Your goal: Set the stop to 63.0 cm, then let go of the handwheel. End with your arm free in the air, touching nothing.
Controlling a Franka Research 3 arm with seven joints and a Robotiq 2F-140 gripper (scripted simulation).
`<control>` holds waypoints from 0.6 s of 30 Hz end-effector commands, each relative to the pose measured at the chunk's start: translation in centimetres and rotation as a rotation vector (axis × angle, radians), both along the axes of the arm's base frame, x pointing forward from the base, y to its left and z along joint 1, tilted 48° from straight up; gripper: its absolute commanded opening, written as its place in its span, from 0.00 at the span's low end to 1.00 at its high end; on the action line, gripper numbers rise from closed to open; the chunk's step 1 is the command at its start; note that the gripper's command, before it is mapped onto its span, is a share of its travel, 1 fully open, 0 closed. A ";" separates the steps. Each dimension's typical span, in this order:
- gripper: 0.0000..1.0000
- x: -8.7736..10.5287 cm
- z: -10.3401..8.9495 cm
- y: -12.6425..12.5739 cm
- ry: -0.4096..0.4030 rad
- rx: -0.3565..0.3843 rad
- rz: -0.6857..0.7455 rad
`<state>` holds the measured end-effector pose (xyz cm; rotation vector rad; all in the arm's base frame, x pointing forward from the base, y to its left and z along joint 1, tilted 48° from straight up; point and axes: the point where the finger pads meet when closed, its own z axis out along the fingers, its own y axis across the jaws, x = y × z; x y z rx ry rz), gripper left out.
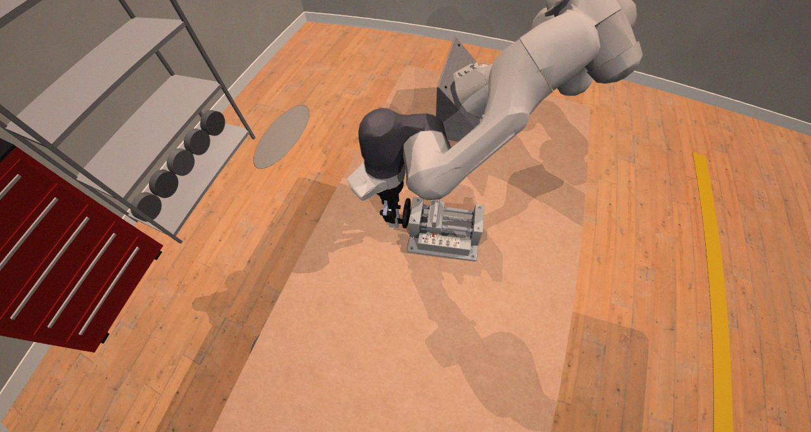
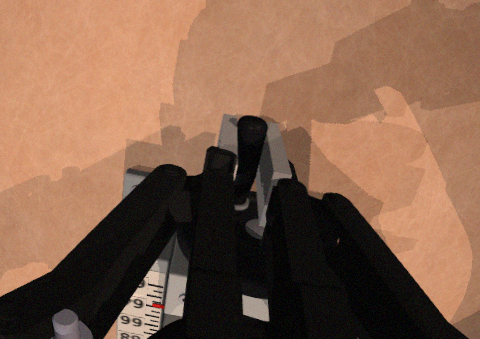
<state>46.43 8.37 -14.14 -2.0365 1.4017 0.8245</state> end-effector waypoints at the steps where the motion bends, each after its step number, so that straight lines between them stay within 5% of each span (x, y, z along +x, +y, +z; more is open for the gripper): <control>1: 0.04 0.7 0.4 -0.1 0.005 -0.003 -0.004; 18: 0.04 1.8 2.8 -2.5 0.005 -0.003 -0.004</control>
